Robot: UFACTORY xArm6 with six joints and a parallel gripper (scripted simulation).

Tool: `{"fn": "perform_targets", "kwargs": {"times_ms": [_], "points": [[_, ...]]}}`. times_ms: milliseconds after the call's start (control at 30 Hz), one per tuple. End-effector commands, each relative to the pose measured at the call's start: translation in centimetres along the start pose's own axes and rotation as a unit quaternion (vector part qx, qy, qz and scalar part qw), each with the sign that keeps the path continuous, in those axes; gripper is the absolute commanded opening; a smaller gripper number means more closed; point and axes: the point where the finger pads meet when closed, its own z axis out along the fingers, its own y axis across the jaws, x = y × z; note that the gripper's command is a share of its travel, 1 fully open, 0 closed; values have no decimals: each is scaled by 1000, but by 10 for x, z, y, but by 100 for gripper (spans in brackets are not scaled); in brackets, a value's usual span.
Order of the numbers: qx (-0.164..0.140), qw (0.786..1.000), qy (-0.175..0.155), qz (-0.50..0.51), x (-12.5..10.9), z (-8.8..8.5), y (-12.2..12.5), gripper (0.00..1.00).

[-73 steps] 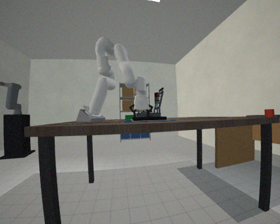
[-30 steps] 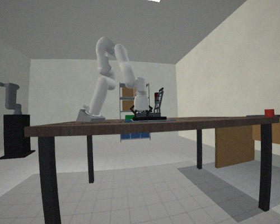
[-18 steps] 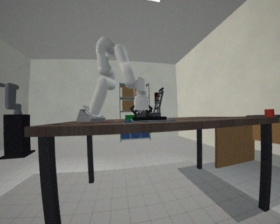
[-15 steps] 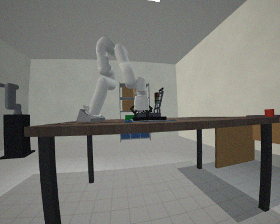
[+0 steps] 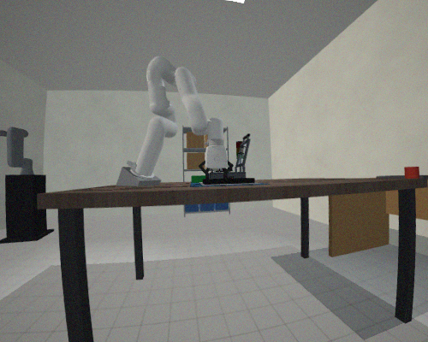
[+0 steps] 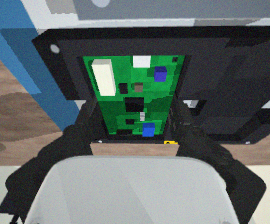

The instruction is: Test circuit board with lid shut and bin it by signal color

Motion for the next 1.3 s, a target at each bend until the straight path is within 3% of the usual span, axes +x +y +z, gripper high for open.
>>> {"fn": "perform_targets", "kwargs": {"times_ms": [0, 1267], "points": [[-1, 1000, 0, 0, 0, -1, 1, 79], [-1, 1000, 0, 0, 0, -5, 1, 79]]}}
